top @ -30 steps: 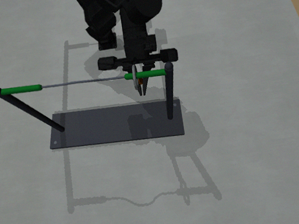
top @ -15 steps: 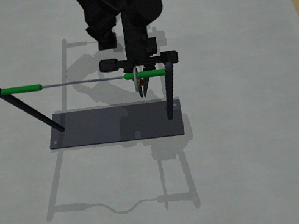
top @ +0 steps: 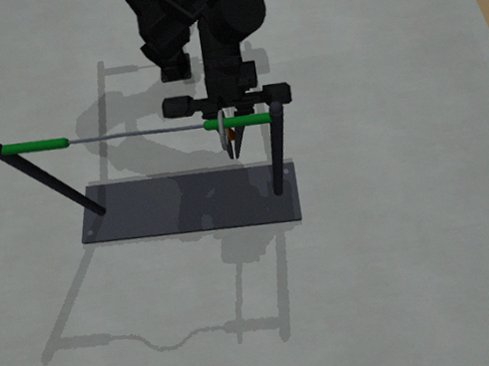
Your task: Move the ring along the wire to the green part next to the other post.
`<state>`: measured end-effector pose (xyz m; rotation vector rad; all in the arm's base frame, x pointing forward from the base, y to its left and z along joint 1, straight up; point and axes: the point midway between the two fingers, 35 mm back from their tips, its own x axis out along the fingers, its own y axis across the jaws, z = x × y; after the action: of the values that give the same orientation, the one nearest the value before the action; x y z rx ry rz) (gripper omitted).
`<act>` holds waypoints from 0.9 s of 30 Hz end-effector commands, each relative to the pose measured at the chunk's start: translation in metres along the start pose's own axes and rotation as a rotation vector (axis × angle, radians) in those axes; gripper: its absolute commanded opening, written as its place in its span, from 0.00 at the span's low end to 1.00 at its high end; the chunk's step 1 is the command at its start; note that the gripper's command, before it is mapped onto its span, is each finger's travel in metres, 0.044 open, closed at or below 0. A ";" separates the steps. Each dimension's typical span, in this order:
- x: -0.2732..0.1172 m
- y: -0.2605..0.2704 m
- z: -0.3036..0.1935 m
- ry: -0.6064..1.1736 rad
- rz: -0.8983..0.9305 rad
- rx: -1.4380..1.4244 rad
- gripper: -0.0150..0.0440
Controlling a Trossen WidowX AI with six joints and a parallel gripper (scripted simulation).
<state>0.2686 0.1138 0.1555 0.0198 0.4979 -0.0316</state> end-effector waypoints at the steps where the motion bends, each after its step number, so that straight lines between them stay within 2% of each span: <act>1: 0.000 0.000 0.000 0.000 0.000 0.000 0.22; 8: -0.002 0.000 0.000 0.001 0.000 0.000 0.53; 22: -0.047 0.000 -0.002 0.005 -0.004 0.003 0.53; 27: -0.050 0.000 -0.002 0.005 -0.004 0.003 0.53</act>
<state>0.2250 0.1149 0.1745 0.0148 0.5080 -0.0331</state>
